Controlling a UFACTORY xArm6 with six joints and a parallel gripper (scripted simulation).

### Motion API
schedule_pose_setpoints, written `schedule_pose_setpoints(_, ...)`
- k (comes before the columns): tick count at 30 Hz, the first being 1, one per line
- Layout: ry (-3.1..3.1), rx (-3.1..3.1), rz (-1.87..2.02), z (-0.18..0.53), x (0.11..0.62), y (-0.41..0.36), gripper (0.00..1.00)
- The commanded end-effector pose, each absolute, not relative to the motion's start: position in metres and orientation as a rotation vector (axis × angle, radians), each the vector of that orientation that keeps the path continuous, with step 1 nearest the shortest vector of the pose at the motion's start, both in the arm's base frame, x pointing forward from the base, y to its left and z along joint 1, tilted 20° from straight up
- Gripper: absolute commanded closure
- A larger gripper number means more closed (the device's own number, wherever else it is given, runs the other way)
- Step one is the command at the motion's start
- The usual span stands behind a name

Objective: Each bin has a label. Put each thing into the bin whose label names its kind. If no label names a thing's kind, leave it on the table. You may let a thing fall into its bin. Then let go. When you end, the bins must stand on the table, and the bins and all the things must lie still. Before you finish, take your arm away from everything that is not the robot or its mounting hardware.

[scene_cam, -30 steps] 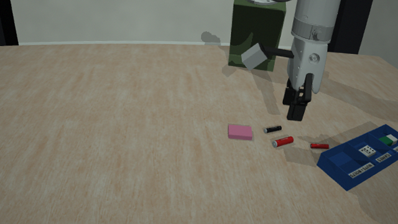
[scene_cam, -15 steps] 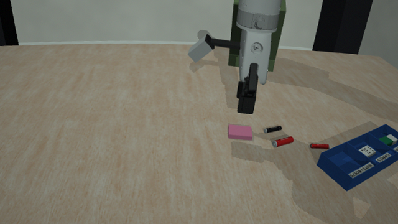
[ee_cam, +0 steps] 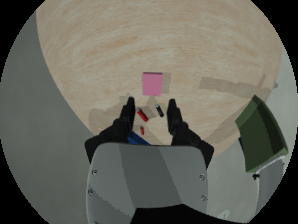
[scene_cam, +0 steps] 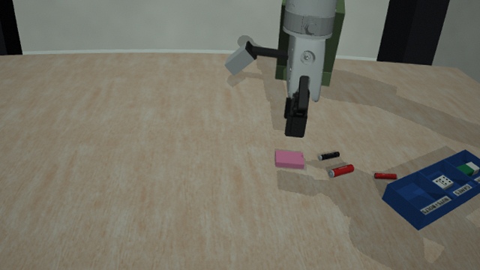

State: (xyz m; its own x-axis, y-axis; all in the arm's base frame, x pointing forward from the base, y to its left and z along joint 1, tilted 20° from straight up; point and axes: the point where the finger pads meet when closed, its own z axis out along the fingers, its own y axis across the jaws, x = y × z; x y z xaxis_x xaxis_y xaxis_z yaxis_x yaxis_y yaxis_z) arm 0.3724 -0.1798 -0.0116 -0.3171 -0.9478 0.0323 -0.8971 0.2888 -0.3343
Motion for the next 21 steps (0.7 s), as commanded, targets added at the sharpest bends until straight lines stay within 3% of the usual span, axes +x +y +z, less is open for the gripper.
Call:
schedule_pose_setpoints(1, 2.377, -1.721, -0.441, -0.011, 0.373, -0.179, 0.44)
schedule_pose_setpoints(21, 2.377, -1.721, -0.441, -0.03, 0.38, -0.18, 0.44)
